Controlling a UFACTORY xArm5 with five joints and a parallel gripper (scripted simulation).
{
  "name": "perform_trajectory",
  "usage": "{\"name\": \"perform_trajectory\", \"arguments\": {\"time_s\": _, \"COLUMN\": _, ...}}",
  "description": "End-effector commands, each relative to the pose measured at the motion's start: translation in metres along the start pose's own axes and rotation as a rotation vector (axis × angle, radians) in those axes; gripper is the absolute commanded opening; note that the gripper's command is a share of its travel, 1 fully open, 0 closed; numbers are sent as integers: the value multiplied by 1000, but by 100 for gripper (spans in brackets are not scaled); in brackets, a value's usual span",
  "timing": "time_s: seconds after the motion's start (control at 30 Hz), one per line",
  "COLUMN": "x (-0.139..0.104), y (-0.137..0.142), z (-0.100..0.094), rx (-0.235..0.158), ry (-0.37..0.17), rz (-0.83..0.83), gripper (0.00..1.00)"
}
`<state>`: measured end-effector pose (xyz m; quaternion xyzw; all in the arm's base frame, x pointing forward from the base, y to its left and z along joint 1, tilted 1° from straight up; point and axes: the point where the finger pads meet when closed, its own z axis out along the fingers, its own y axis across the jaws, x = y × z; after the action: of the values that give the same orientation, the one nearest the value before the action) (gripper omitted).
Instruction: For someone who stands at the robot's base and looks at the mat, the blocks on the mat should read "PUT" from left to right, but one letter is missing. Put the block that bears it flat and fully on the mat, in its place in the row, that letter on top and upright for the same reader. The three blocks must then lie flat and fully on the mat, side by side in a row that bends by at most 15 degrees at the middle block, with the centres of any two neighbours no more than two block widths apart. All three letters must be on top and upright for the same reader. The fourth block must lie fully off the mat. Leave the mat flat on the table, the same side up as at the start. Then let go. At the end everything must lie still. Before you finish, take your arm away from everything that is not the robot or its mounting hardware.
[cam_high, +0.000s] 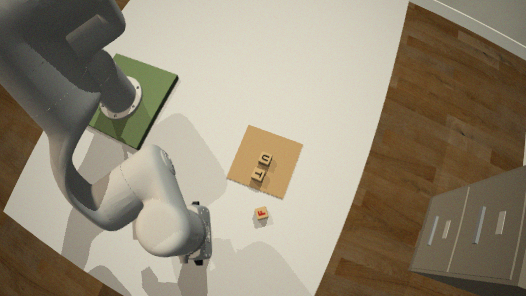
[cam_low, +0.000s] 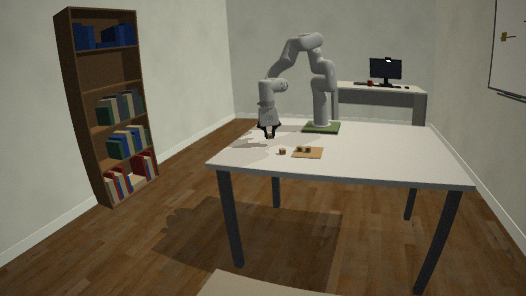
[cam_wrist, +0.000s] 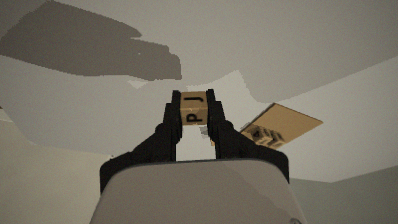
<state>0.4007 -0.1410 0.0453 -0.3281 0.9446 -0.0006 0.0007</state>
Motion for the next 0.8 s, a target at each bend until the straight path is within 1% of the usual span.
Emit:
{"name": "perform_trajectory", "arguments": {"time_s": 0.0, "x": -1, "y": 0, "z": -32, "rx": 2, "ry": -1, "rz": 0, "gripper": 21}}
{"name": "perform_trajectory", "arguments": {"time_s": 0.07, "x": -1, "y": 0, "z": -44, "rx": 2, "ry": -1, "rz": 0, "gripper": 21}}
{"name": "perform_trajectory", "arguments": {"time_s": 0.13, "x": -1, "y": 0, "z": -44, "rx": 2, "ry": -1, "rz": 0, "gripper": 21}}
{"name": "perform_trajectory", "arguments": {"time_s": 0.27, "x": -1, "y": 0, "z": -57, "rx": 2, "ry": -1, "rz": 0, "gripper": 21}}
{"name": "perform_trajectory", "arguments": {"time_s": 0.6, "x": -1, "y": 0, "z": -59, "rx": 2, "ry": -1, "rz": -4, "gripper": 21}}
{"name": "perform_trajectory", "arguments": {"time_s": 0.63, "x": -6, "y": 3, "z": -59, "rx": 2, "ry": -1, "rz": -25, "gripper": 21}}
{"name": "perform_trajectory", "arguments": {"time_s": 0.7, "x": -6, "y": 3, "z": -59, "rx": 2, "ry": -1, "rz": -25, "gripper": 21}}
{"name": "perform_trajectory", "arguments": {"time_s": 0.73, "x": -16, "y": 10, "z": -59, "rx": 1, "ry": -1, "rz": -76, "gripper": 21}}
{"name": "perform_trajectory", "arguments": {"time_s": 0.77, "x": -32, "y": 22, "z": -59, "rx": 1, "ry": -1, "rz": -158, "gripper": 21}}
